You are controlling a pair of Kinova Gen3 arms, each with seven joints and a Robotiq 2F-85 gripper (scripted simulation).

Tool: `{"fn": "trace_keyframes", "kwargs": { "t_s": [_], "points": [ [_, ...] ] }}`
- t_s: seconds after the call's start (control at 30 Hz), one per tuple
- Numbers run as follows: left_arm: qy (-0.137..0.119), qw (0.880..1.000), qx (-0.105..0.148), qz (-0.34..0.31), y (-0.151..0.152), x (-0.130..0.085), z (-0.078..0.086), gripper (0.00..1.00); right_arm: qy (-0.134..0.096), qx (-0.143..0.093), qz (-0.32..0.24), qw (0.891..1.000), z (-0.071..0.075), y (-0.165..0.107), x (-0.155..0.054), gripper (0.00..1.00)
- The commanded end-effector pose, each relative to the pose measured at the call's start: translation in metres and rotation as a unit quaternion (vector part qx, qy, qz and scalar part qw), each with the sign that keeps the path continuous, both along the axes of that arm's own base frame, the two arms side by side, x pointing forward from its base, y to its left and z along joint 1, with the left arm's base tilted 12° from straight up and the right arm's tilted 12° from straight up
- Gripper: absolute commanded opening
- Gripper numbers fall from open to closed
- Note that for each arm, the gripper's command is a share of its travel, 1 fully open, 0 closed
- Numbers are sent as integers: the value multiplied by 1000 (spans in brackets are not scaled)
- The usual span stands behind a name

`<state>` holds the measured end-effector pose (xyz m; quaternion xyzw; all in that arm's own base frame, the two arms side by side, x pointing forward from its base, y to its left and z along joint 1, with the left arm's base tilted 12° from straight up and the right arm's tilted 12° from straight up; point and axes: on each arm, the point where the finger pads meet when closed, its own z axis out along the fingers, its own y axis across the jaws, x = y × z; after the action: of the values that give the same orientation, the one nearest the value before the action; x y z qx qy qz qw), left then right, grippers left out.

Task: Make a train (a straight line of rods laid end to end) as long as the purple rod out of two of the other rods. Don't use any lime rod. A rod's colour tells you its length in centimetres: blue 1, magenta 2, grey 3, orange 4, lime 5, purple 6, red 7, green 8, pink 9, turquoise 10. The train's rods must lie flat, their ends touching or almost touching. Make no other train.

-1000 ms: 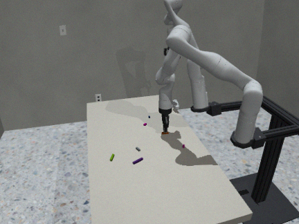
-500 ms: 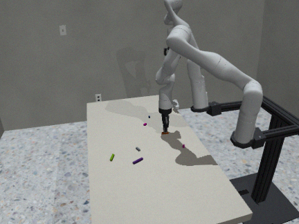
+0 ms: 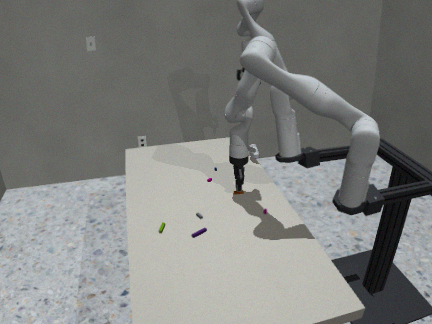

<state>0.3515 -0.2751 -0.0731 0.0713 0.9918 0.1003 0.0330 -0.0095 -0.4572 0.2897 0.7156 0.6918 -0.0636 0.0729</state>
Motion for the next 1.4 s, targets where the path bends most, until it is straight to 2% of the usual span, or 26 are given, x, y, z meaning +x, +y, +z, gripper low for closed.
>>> {"fn": "trace_keyframes", "kwargs": {
  "t_s": [0.0, 0.53, 0.93, 1.37],
  "points": [
    [-1, 1000, -2, -1, -1, 0, 0, 317, 3, -3, 1, 1000, 1, -1, -4, 1000],
    [-2, 1000, -2, -1, 0, 0, -5, 317, 3, -3, 1, 1000, 1, -1, -4, 1000],
    [-2, 1000, -2, -1, 2, 1, -15, 317, 3, -3, 1, 1000, 1, -1, -4, 1000],
    [-2, 1000, -2, -1, 2, 1, -16, 317, 3, -3, 1, 1000, 1, -1, -4, 1000]
  ]
}}
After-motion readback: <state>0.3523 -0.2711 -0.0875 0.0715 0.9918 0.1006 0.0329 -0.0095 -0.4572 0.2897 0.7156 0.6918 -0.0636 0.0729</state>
